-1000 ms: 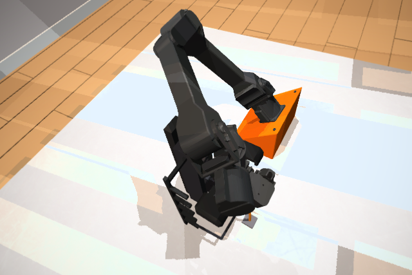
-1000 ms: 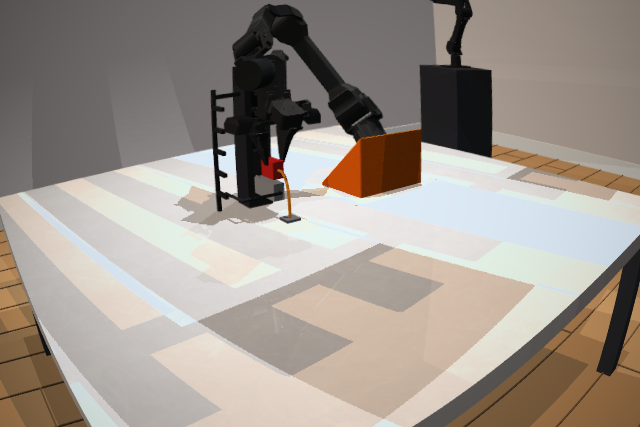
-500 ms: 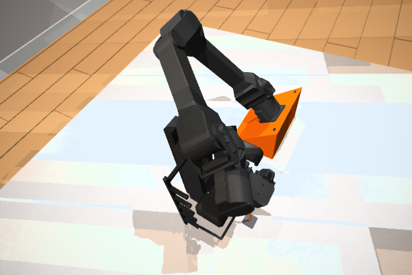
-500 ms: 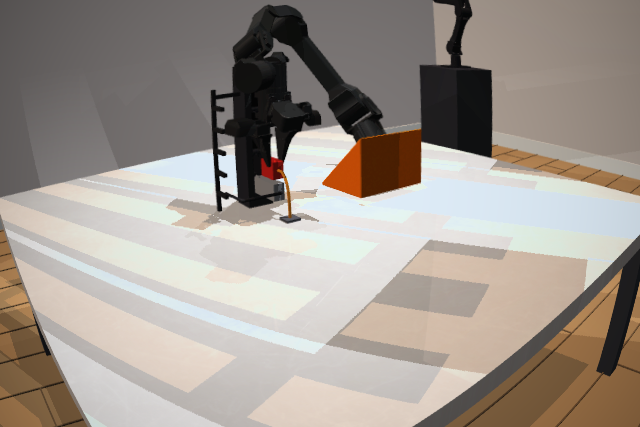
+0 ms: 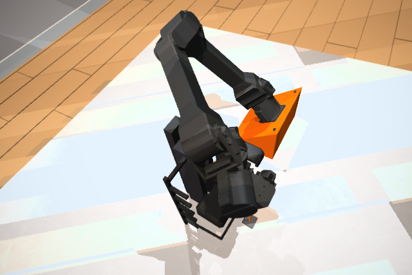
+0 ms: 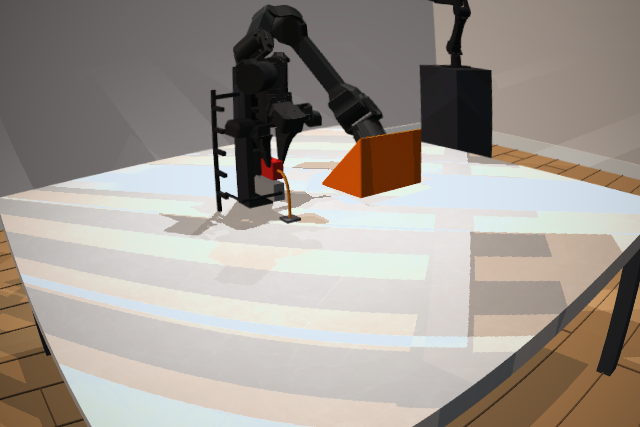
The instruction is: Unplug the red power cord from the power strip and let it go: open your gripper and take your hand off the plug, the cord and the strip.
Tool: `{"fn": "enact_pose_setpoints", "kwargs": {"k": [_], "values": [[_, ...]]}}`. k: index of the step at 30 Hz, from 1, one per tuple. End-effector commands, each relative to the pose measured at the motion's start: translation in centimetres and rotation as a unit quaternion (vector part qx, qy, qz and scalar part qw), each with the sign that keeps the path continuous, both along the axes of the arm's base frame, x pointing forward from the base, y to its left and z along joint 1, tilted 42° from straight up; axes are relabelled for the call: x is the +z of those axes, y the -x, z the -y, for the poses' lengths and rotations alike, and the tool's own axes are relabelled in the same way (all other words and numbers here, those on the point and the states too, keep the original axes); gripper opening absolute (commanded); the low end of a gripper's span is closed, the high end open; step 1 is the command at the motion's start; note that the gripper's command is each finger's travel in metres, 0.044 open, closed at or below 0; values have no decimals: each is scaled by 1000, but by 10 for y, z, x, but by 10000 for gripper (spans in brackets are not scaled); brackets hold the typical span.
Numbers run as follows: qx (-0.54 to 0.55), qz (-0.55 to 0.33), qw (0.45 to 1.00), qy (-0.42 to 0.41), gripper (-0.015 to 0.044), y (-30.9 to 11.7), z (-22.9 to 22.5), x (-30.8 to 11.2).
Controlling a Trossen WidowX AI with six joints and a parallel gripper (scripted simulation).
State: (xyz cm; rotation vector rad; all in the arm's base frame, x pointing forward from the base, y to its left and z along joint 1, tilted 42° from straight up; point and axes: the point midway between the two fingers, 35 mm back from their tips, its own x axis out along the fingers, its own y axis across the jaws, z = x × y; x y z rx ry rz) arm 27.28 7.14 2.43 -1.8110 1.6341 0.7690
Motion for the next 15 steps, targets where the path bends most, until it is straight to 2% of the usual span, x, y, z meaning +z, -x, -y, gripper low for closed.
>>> {"fn": "enact_pose_setpoints", "kwargs": {"k": [1,15], "values": [[2,0,1000,-11,0,-1,-13,-8],[2,0,1000,-12,0,-1,-32,-21]]}}
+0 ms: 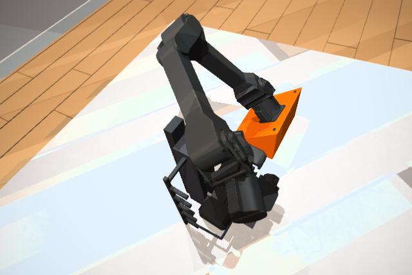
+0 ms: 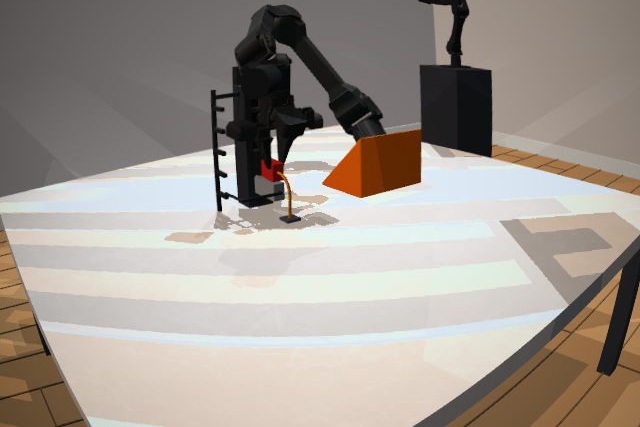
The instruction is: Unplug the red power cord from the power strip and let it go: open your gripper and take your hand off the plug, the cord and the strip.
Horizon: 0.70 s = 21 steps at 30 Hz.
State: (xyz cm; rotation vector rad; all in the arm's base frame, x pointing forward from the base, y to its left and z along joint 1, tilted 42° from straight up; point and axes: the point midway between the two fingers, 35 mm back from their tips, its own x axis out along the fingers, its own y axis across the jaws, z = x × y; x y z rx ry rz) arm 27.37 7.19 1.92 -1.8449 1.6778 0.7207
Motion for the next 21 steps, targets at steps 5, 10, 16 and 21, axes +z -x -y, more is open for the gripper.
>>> {"fn": "enact_pose_setpoints", "kwargs": {"k": [5,10,16,21], "values": [[7,-2,999,-41,0,1,-38,-21],[7,-3,999,-41,0,2,-45,-25],[3,-4,999,-40,157,3,-35,-20],[3,-4,999,-40,160,3,-35,-20]]}}
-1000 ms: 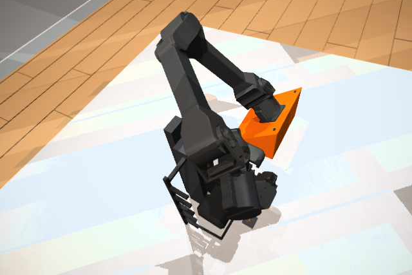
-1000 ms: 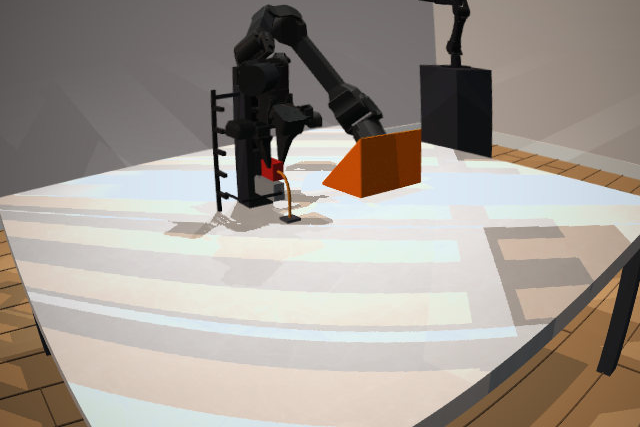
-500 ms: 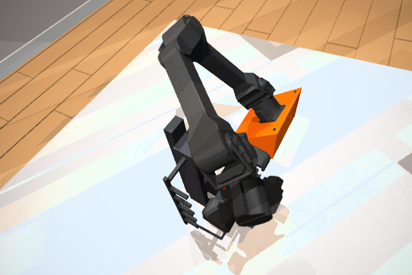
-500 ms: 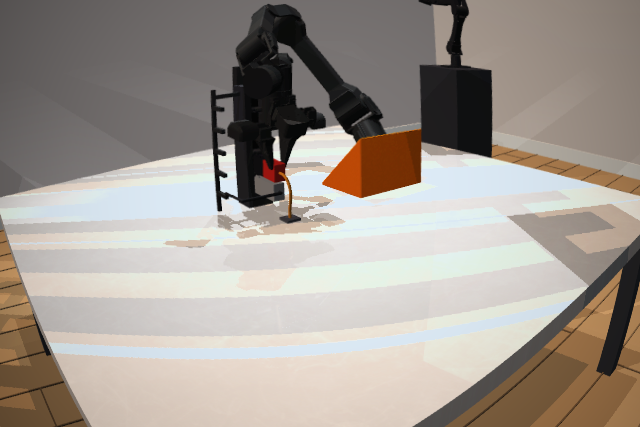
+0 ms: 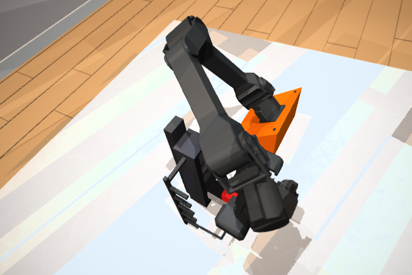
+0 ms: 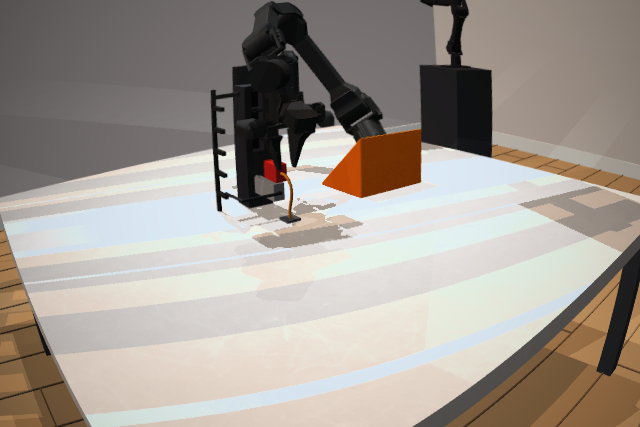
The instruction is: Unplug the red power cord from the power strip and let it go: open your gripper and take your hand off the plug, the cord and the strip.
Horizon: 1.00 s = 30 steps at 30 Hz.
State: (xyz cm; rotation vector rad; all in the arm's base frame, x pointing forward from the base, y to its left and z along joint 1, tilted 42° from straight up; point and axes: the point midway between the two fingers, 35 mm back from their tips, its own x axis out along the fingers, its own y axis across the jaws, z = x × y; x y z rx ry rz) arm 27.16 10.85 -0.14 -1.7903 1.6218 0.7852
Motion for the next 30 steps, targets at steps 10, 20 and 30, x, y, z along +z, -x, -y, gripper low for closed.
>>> {"fn": "enact_pose_setpoints", "kwargs": {"k": [10,20,30], "values": [[5,-1,1000,3,160,1,-4,5],[5,-1,1000,3,160,0,5,13],[5,-1,1000,4,160,0,17,23]]}}
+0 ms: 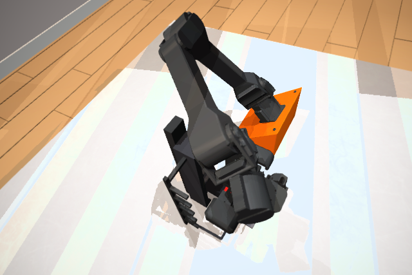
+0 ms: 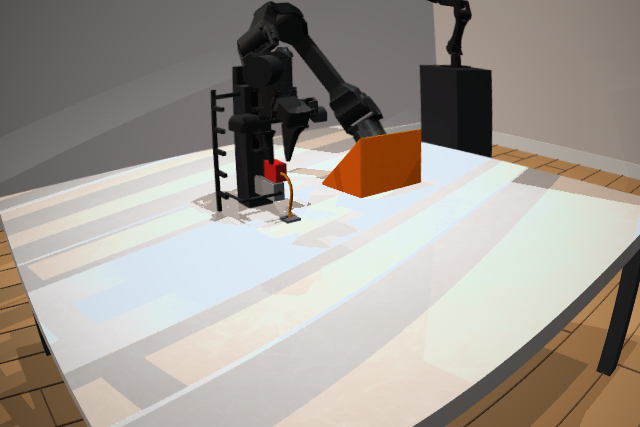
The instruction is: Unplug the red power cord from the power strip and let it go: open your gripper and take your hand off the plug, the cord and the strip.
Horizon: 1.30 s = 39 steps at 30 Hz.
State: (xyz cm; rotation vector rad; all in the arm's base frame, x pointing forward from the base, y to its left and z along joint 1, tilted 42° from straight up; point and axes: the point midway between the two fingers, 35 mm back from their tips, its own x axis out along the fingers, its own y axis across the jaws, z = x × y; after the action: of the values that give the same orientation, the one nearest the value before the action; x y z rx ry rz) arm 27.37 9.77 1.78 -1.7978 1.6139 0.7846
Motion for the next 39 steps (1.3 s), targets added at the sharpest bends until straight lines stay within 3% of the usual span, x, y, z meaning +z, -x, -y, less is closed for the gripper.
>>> {"fn": "enact_pose_setpoints", "kwargs": {"k": [1,32,36,39], "values": [[1,-3,1000,4,160,2,8,5],[1,-3,1000,5,160,1,27,6],[-1,0,1000,2,55,0,26,8],[-1,0,1000,2,35,0,26,8]]}}
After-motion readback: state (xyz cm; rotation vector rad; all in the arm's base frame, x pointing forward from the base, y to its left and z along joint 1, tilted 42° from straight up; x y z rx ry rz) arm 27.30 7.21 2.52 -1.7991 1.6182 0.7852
